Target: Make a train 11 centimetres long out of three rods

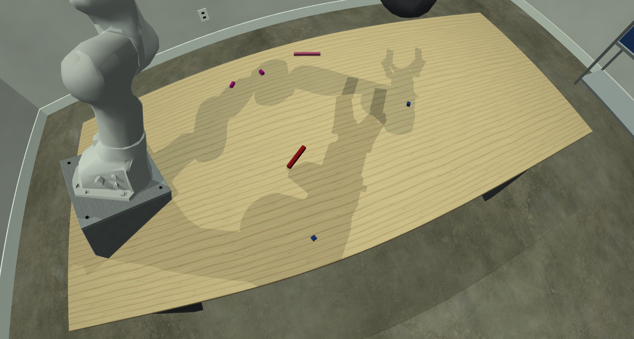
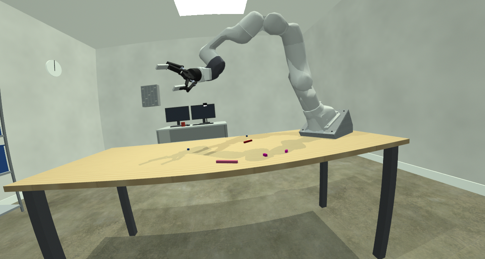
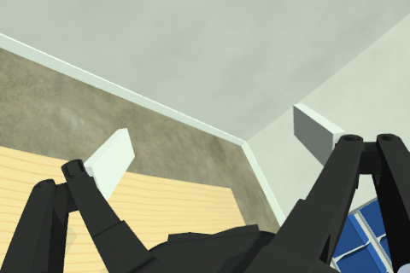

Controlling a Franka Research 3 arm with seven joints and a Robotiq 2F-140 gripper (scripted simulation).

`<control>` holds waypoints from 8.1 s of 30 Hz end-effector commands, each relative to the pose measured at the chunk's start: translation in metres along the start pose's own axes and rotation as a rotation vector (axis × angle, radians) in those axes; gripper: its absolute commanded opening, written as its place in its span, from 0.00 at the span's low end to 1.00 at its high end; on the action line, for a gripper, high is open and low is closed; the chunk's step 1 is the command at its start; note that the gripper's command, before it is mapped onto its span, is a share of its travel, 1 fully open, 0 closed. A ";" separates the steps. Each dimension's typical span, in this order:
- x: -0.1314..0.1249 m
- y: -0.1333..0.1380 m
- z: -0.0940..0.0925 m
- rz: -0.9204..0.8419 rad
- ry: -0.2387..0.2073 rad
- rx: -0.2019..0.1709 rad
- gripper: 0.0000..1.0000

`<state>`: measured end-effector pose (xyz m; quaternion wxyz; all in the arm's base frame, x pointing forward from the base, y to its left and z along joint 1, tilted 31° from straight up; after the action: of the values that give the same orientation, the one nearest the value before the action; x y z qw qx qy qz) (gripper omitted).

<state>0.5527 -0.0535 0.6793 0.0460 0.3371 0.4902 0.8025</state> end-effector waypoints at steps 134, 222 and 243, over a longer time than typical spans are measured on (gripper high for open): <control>-0.167 -0.193 -0.307 -1.817 -0.085 1.001 1.00; -0.146 -0.321 -0.482 -2.524 1.141 1.442 1.00; -0.134 -0.345 -0.511 -2.602 1.498 1.389 1.00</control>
<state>0.2721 -0.3145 0.1845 -0.2750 0.7187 -0.6237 0.1371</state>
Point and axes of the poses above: the point where the finger pads meet when closed, its own z axis out along the fingers, its own y axis across the jaws, x = y × z, the point moved 8 cm from there along -z, back along the fingers, and after that the axes turned 10 degrees about z, right-handed, at the moved point
